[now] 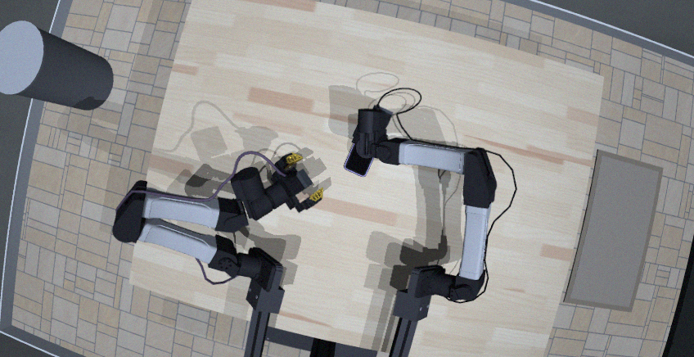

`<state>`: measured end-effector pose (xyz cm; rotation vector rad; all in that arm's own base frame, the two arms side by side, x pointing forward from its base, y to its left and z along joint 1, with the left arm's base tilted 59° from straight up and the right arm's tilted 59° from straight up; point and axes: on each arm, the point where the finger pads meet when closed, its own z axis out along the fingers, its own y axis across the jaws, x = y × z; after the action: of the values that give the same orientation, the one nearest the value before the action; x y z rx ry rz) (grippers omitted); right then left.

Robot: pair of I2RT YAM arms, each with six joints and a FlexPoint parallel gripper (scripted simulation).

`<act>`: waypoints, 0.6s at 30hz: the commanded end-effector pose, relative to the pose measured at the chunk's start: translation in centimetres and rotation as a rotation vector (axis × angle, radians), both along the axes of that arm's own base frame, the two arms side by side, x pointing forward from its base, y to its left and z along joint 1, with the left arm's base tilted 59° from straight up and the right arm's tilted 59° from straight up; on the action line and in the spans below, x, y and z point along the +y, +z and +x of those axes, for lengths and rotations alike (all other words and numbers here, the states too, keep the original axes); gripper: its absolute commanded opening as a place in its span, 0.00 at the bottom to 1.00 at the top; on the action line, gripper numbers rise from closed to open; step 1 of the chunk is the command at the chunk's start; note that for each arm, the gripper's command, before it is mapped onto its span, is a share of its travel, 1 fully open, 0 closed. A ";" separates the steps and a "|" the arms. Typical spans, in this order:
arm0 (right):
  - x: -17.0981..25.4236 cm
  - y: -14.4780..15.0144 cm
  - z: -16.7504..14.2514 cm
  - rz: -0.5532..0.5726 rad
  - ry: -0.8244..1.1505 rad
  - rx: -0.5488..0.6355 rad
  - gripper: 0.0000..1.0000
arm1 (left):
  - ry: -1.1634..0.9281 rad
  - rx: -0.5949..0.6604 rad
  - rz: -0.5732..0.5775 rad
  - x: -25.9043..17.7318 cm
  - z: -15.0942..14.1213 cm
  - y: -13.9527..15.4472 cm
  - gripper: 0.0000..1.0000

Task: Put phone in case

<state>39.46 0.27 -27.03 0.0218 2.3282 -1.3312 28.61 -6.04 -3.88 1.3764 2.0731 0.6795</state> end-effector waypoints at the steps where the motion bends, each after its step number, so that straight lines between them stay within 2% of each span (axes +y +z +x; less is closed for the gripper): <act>1: -1.8 -1.5 -0.7 0.041 -0.018 0.031 0.36 | -0.016 -0.023 -0.016 -0.6 0.9 0.5 1.00; 18: -3.4 -2.6 -1.1 0.096 -0.003 0.047 0.36 | -0.016 -0.023 -0.016 -0.6 0.9 0.5 1.00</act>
<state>39.46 0.00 -27.14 -0.0044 2.3258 -1.2614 28.61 -6.05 -3.88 1.3764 2.0728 0.6794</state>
